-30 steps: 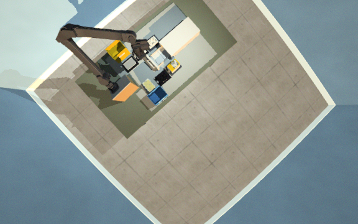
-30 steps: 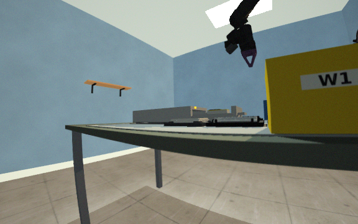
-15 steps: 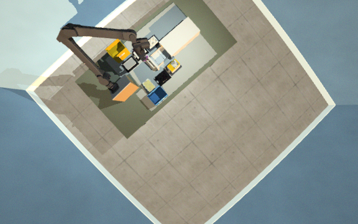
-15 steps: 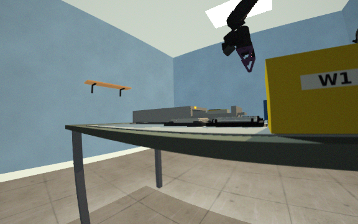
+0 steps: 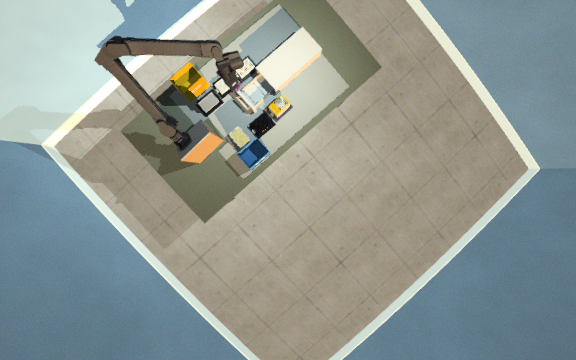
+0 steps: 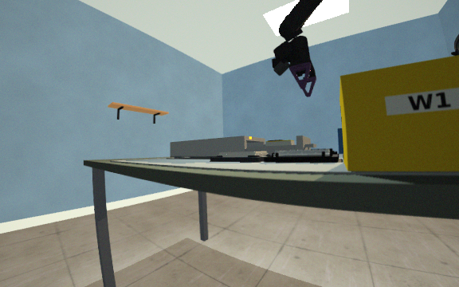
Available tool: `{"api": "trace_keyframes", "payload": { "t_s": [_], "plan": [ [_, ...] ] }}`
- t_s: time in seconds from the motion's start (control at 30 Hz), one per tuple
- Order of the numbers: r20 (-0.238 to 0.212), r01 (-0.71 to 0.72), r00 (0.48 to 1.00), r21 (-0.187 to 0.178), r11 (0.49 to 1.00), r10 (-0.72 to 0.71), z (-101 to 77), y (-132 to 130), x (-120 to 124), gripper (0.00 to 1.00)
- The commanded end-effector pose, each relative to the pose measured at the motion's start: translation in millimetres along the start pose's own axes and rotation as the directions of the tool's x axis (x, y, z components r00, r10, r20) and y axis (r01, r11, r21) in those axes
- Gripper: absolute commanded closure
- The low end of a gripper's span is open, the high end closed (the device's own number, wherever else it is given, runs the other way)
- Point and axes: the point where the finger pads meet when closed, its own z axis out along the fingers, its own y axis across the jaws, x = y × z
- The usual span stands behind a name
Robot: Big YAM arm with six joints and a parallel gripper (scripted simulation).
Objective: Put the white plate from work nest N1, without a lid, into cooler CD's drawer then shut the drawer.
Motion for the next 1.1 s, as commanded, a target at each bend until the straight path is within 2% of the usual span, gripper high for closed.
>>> {"api": "trace_keyframes", "payload": {
  "t_s": [0.0,0.2,0.23,0.27,0.3,0.7,0.77,0.8,0.87,1.07],
  "plan": [
    [0.046,0.025,0.999,0.016,1.0,-0.025,-8.4,16,-34,0.0],
    [0.046,0.025,0.999,0.014,1.0,-0.025,-2.6,26,-45,0.0],
    [0.07,0.009,0.997,0.016,1.0,-0.01,-13.5,21,-48,0.0],
    [0.049,0.021,0.999,0.014,1.0,-0.022,-1.4,29,-51,0.0],
    [0.046,0.025,0.999,0.013,1.0,-0.025,1.8,34,-54,0.0],
    [0.045,0.025,0.999,0.01,1.0,-0.025,19.2,65,-87,0.0],
    [0.045,0.025,0.999,0.01,1.0,-0.025,19.2,65,-87,0.0],
    [0.072,0.001,0.997,0.01,1.0,-0.001,5.5,54,-91,0.0],
    [0.045,0.025,0.999,0.009,1.0,-0.025,23.5,72,-95,0.0],
    [0.045,0.025,0.999,0.007,1.0,-0.025,32.1,88,-112,0.0]
  ]
}}
